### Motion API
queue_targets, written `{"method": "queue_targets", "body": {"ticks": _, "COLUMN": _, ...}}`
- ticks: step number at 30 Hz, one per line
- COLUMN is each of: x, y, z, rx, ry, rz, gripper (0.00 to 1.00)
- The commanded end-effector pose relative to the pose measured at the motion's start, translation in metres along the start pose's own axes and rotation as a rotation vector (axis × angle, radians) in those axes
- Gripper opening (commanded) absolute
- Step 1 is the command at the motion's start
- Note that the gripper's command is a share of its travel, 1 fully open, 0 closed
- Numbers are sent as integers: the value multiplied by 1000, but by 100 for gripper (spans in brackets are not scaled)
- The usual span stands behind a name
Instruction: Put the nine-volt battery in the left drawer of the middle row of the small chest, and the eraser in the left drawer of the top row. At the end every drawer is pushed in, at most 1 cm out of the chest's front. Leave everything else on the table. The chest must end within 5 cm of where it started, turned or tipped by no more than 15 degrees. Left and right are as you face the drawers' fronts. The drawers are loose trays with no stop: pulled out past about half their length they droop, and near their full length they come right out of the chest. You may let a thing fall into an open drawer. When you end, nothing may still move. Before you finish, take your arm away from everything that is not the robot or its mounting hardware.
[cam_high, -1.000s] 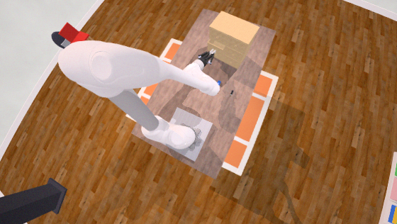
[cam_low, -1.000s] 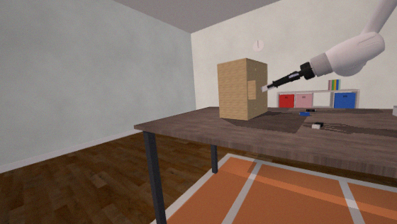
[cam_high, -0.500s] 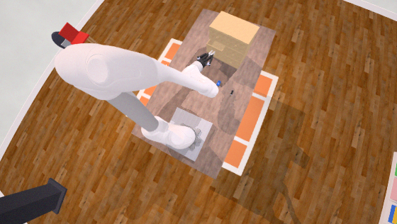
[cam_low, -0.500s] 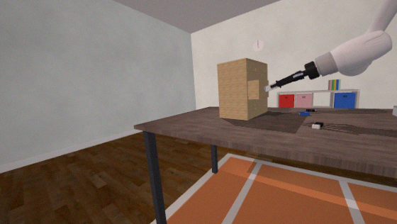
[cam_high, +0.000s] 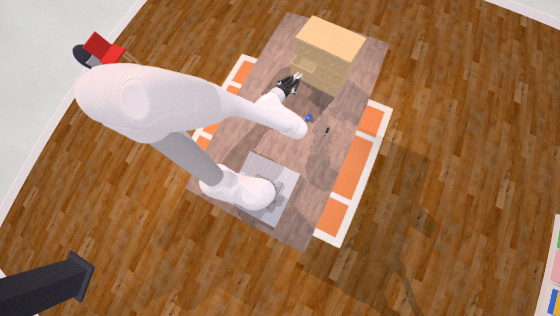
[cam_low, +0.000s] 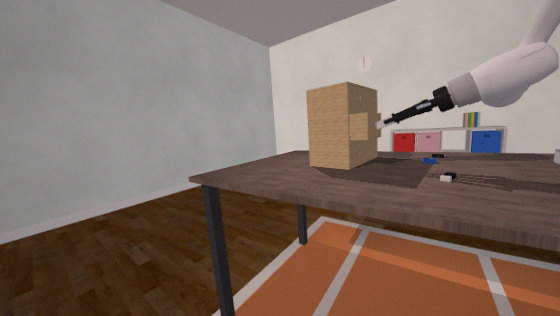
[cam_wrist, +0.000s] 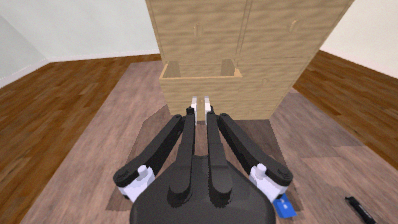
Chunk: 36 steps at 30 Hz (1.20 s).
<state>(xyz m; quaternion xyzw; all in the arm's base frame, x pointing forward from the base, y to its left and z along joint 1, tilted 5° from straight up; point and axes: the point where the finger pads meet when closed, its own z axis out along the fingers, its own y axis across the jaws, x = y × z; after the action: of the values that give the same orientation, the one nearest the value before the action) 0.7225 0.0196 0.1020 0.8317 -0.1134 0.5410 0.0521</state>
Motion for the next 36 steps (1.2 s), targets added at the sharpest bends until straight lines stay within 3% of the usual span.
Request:
{"method": "queue_targets", "body": {"ticks": 1, "x": 0, "y": 0, "z": 0, "rx": 0, "ry": 0, "rz": 0, "gripper": 8}}
{"method": "queue_targets", "body": {"ticks": 21, "x": 0, "y": 0, "z": -1, "rx": 0, "ry": 0, "rz": 0, "gripper": 8}}
{"method": "queue_targets", "body": {"ticks": 30, "x": 0, "y": 0, "z": -1, "rx": 0, "ry": 0, "rz": 0, "gripper": 20}}
{"method": "queue_targets", "body": {"ticks": 36, "x": 0, "y": 0, "z": -1, "rx": 0, "ry": 0, "rz": 0, "gripper": 20}}
